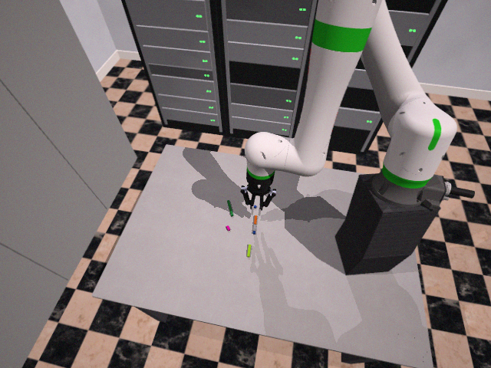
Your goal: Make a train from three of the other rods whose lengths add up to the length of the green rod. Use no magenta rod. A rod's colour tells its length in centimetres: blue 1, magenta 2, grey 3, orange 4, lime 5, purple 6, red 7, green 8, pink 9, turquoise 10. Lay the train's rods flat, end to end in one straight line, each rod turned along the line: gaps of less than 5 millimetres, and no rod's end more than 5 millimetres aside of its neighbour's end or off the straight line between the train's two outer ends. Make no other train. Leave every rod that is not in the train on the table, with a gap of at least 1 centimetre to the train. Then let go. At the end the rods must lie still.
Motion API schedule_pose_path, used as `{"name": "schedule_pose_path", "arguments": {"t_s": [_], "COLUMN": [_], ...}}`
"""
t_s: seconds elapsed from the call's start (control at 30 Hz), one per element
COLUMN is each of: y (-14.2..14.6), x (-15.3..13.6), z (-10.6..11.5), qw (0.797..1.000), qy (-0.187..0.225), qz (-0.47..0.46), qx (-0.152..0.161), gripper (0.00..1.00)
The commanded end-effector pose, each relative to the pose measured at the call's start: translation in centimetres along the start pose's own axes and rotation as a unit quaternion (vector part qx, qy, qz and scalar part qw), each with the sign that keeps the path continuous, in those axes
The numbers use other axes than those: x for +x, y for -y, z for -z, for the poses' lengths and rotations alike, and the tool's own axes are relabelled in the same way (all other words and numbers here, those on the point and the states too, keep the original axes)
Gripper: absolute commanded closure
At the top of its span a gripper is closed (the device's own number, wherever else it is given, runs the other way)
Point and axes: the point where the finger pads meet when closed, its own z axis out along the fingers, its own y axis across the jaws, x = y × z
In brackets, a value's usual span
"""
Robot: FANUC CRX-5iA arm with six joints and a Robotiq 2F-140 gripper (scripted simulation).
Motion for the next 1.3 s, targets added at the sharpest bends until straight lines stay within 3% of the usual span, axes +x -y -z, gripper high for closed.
{"name": "schedule_pose_path", "arguments": {"t_s": [0.0, 0.3, 0.33, 1.27], "y": [-0.11, -0.12, -0.12, -0.14], "x": [-0.04, -0.04, -0.04, -0.04], "z": [1.41, 1.93, 1.93, 2.31], "qw": [1.0, 1.0, 1.0, 1.0], "qy": [0.0, 0.0, 0.0, 0.0], "qz": [0.001, 0.001, 0.001, 0.001], "qx": [0.014, 0.014, 0.014, 0.014], "gripper": [0.85, 0.85, 0.0, 0.0]}}
